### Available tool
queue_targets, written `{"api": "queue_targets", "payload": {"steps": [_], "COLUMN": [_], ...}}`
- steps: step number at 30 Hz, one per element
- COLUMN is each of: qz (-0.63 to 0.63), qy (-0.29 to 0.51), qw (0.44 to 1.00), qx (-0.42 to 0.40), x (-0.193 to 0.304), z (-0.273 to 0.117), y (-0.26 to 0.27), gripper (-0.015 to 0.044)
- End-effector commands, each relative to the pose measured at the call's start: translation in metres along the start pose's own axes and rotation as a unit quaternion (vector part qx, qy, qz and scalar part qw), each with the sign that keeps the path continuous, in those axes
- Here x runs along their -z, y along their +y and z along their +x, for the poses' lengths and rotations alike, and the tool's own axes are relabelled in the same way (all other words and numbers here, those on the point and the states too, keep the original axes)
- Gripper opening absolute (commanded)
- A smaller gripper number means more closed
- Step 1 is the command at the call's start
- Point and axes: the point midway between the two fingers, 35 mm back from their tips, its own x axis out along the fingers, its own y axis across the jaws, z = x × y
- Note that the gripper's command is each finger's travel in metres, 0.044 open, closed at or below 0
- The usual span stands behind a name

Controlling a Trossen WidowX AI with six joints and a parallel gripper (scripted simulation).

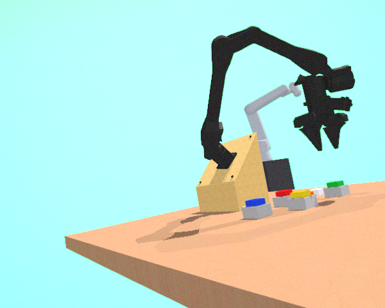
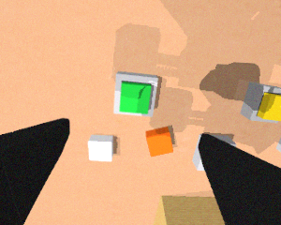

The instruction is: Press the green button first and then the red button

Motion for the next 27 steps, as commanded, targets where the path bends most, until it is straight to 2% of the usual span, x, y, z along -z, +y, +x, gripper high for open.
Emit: {"api": "queue_targets", "payload": {"steps": [1,2,3,7,16,27], "qz": [-0.015,-0.015,-0.015,-0.014,-0.014,-0.014], "qy": [0.005,0.005,0.005,0.004,0.004,0.004], "qw": [1.0,1.0,1.0,1.0,1.0,1.0], "qx": [0.005,0.005,0.004,0.006,0.006,0.006], "x": [0.004,0.004,0.004,0.004,0.005,0.005], "z": [0.002,0.002,0.005,0.061,0.064,0.064], "y": [0.001,0.001,0.001,0.0,0.0,0.0], "gripper": [0.04,0.04,0.0374,0.0269,0.0032,0.002]}}
